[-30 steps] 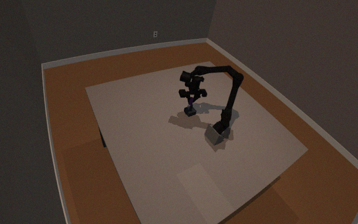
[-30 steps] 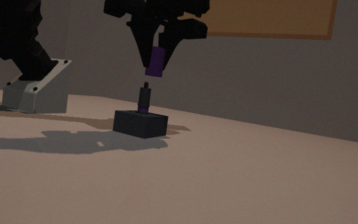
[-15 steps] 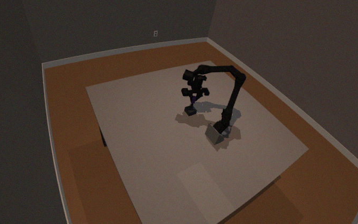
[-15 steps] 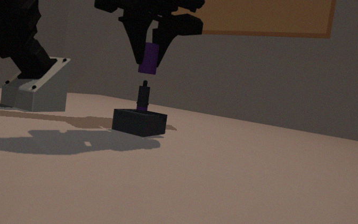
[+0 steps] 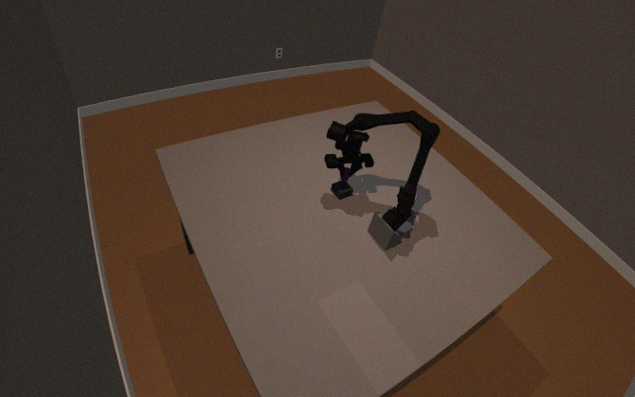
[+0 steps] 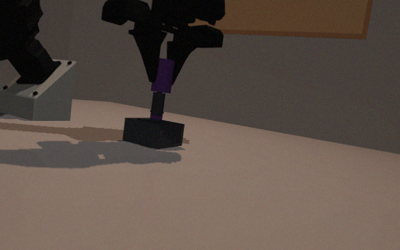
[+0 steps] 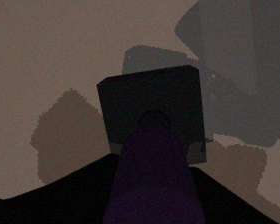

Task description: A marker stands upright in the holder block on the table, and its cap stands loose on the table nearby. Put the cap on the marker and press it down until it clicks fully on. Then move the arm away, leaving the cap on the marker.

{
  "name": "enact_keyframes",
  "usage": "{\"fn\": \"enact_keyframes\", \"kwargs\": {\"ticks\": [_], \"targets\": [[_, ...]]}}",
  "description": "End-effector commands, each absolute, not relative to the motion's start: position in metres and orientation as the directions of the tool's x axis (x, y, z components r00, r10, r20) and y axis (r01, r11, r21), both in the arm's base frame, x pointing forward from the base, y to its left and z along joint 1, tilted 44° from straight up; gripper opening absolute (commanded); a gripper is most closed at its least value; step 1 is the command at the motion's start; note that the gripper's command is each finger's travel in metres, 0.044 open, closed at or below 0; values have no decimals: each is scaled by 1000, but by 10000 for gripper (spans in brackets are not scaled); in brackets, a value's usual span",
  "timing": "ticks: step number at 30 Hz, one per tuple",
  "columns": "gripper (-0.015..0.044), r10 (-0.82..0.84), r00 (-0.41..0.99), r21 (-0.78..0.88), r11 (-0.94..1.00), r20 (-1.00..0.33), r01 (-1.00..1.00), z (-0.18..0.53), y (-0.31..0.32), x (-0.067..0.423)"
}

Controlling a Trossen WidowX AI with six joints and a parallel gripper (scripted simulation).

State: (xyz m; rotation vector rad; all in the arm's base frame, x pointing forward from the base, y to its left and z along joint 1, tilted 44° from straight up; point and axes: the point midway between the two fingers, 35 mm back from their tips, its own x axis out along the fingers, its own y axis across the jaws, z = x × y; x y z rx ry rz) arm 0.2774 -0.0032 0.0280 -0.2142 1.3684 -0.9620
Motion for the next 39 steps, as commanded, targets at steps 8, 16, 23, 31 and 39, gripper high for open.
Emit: {"fn": "enact_keyframes", "kwargs": {"ticks": [8, 16, 23, 31, 39], "targets": [[0, -687, -96, -648, 617, -720, 448, 15, -17, 275], [0, -688, -96, -649, 616, -719, 448, 7, -25, 273], [0, -688, -96, -649, 615, -719, 448, 7, -25, 273], [157, -684, -99, -645, 617, -723, 451, 7, -24, 273], [368, -684, -99, -645, 617, -723, 451, 7, -24, 273]]}}
